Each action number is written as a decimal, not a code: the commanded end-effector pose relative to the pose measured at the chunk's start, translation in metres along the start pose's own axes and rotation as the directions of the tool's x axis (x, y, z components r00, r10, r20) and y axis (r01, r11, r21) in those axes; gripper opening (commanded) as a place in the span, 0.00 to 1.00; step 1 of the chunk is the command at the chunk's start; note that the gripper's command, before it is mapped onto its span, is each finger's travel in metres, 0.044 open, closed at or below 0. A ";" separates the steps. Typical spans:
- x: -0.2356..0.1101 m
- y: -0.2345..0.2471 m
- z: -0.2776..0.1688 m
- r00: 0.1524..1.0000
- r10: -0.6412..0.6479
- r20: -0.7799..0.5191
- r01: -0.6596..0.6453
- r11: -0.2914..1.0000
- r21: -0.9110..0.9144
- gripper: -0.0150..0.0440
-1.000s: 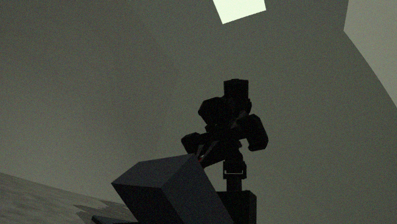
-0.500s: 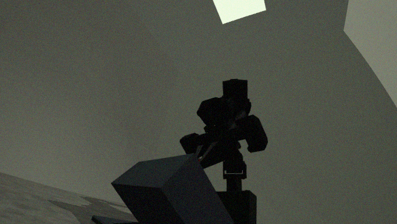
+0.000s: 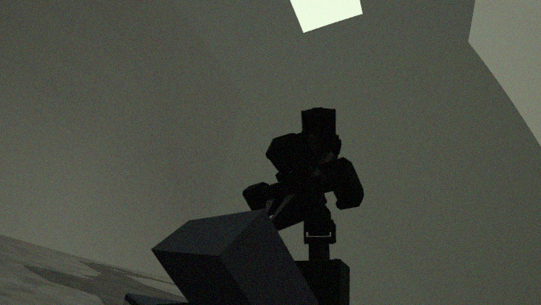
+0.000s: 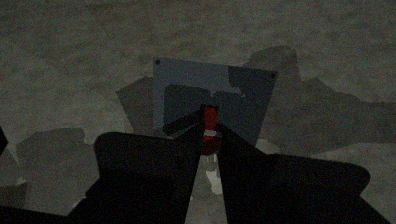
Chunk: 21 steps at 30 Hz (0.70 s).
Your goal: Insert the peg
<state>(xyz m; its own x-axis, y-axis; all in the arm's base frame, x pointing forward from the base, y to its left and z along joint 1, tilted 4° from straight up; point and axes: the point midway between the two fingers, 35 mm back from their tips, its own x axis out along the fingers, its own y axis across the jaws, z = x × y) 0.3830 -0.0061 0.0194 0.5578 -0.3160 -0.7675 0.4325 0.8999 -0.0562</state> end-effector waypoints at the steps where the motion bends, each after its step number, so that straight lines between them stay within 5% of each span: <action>1: 0.003 0.001 0.001 1.000 0.001 0.000 -0.001 1.000 -0.003 0.25; 21: 0.012 0.001 0.002 1.000 0.001 0.001 -0.001 1.000 -0.003 0.25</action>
<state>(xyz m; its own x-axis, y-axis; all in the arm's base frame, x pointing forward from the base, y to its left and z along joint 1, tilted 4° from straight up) 0.3889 -0.0093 0.0131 0.5571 -0.3157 -0.7681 0.4321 0.9001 -0.0566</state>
